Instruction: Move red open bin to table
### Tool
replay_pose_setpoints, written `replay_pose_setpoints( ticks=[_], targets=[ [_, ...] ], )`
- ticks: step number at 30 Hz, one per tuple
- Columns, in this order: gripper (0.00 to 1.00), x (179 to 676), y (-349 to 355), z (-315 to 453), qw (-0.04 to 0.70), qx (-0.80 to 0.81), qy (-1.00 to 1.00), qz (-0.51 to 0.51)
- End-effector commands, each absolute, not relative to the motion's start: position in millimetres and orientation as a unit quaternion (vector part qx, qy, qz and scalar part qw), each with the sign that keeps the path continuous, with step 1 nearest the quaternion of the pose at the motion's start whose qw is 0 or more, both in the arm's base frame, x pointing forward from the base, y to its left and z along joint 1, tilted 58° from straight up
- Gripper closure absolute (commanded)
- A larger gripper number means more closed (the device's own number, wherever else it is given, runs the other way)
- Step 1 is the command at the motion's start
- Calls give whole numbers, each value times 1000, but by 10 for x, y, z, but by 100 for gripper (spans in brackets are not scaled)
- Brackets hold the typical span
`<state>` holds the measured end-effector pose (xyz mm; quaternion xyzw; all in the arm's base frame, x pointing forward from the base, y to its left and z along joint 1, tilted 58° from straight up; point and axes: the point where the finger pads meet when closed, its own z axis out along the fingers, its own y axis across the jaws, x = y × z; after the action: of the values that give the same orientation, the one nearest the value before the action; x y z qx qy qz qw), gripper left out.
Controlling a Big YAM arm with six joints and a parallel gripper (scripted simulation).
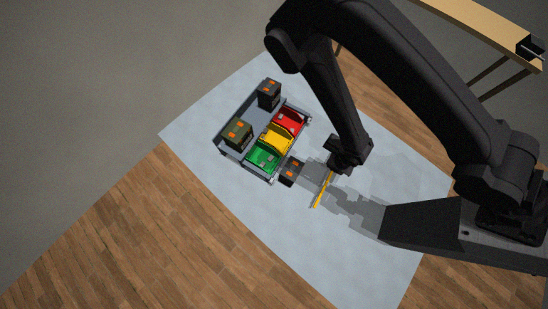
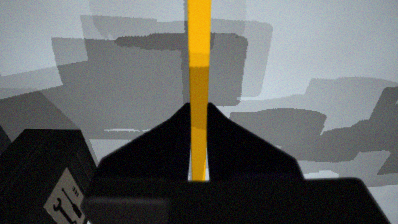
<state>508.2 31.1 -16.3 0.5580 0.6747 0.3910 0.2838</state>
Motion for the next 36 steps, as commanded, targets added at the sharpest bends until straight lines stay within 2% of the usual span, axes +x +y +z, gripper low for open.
replay_pose_setpoints(
  ticks=[1,15,36],
  targets=[
    [100,5106,279,-218,282,566,670,389],
    [100,5388,436,-397,281,559,674,393],
    [100,5486,429,-467,282,561,673,391]
  ],
)
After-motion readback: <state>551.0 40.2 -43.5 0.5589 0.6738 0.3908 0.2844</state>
